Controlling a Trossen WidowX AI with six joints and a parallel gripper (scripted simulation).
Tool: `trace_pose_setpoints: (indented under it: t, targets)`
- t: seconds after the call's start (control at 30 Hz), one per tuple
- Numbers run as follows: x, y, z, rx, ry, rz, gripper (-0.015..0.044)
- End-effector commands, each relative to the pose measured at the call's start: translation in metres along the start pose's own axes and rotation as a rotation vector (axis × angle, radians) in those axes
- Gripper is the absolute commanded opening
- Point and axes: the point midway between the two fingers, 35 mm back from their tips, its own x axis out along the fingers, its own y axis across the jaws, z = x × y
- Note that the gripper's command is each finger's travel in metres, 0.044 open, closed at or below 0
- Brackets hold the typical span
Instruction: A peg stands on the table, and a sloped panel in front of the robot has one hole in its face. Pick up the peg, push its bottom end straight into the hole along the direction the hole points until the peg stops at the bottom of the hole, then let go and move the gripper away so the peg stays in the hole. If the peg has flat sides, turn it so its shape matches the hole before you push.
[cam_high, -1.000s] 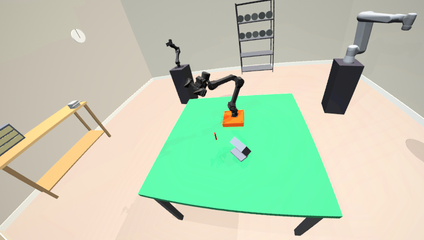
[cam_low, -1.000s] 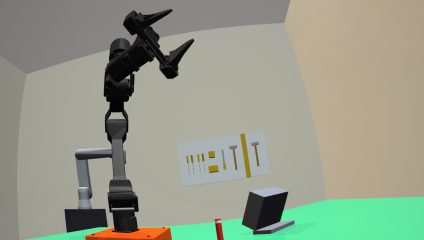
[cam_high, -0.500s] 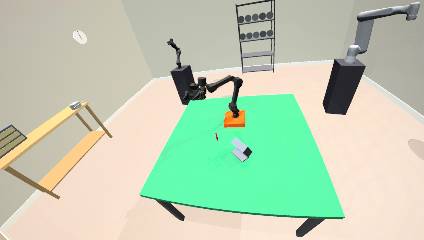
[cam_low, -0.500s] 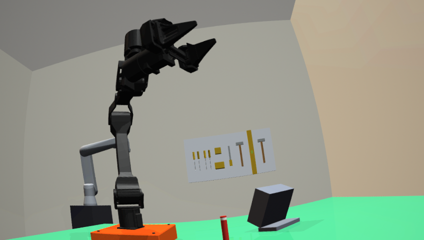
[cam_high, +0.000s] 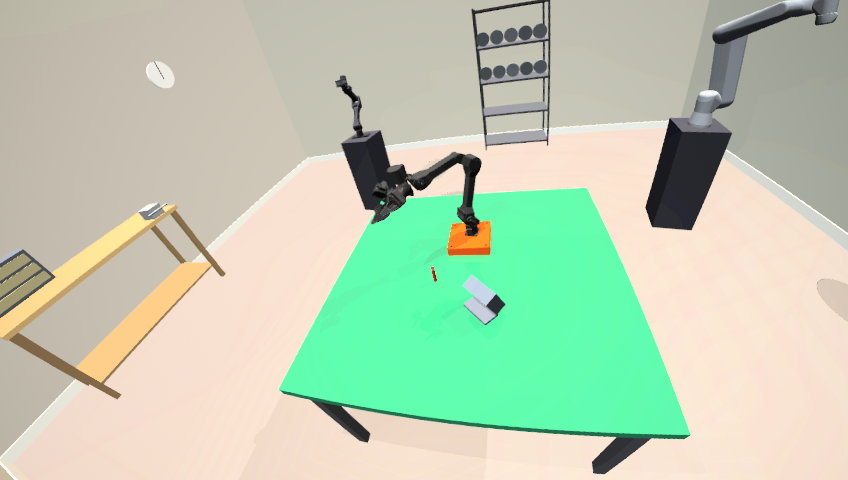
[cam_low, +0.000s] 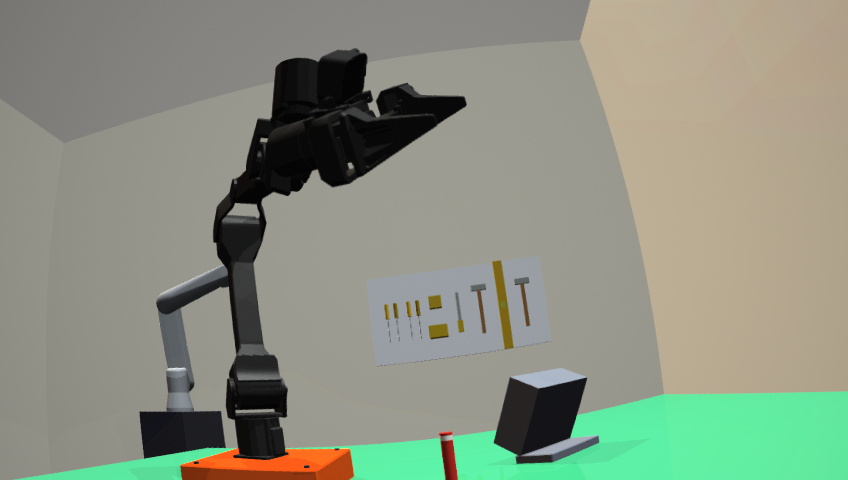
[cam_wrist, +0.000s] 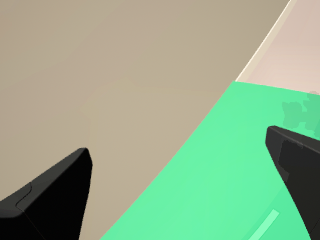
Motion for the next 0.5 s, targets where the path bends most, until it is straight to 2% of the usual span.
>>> trace_pose_setpoints:
  t: [0.0, 0.47]
  targets:
    - [0.009, -0.006, -0.015, 0.139, 0.051, -0.042, 0.0440]
    - [0.028, -0.025, -0.072, 0.583, 0.206, -0.240, 0.0440]
